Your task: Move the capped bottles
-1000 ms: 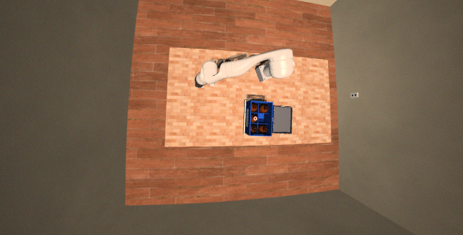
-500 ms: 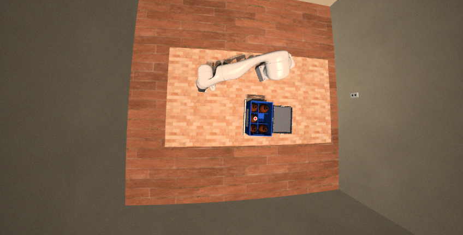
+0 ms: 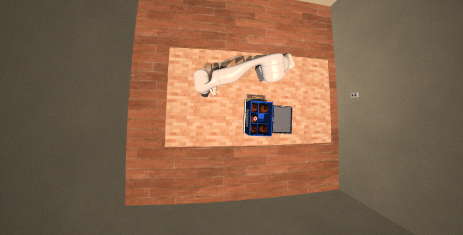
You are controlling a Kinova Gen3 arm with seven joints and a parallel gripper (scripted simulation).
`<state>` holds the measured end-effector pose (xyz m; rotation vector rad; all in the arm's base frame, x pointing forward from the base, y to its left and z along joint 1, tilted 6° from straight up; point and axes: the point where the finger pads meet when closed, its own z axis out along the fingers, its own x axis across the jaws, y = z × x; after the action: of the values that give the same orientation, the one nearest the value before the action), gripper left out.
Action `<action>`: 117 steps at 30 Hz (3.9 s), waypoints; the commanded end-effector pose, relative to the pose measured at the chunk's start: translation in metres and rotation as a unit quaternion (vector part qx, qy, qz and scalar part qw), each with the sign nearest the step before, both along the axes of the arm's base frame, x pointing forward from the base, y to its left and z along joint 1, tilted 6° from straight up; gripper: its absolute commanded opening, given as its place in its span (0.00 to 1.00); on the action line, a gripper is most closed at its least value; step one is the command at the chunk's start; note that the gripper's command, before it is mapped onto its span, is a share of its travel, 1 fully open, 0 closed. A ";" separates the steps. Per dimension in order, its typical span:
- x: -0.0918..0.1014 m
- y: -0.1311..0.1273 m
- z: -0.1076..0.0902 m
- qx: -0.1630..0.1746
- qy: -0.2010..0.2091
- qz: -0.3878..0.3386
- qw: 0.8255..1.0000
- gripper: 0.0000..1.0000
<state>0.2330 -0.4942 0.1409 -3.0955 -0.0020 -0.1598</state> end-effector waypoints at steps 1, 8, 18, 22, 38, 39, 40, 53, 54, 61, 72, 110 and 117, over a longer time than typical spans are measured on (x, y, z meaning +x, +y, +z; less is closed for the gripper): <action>0.004 0.004 0.002 -0.001 0.000 0.000 1.000 1.00; 0.020 0.021 0.002 0.000 0.000 0.000 1.000 1.00; 0.033 0.038 0.001 0.002 0.002 -0.003 1.000 1.00; 0.042 0.048 0.003 0.002 0.001 -0.002 1.000 1.00; 0.069 0.079 0.006 0.002 0.002 -0.003 1.000 1.00; 0.072 0.081 0.007 0.002 0.001 -0.002 1.000 1.00; 0.074 0.084 0.007 0.002 0.001 -0.002 1.000 1.00; 0.094 0.107 0.011 0.002 0.002 -0.003 1.000 1.00; 0.096 0.110 0.011 0.002 0.002 -0.003 1.000 1.00; 0.112 0.127 0.014 0.001 0.001 -0.001 1.000 1.00; 0.128 0.146 0.017 0.002 0.001 -0.003 1.000 1.00; 0.167 0.237 0.026 0.002 0.001 -0.001 1.000 1.00; 0.169 0.257 0.028 0.001 0.001 0.000 1.000 1.00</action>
<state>0.3995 -0.2431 0.1645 -3.0905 0.0142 -0.1480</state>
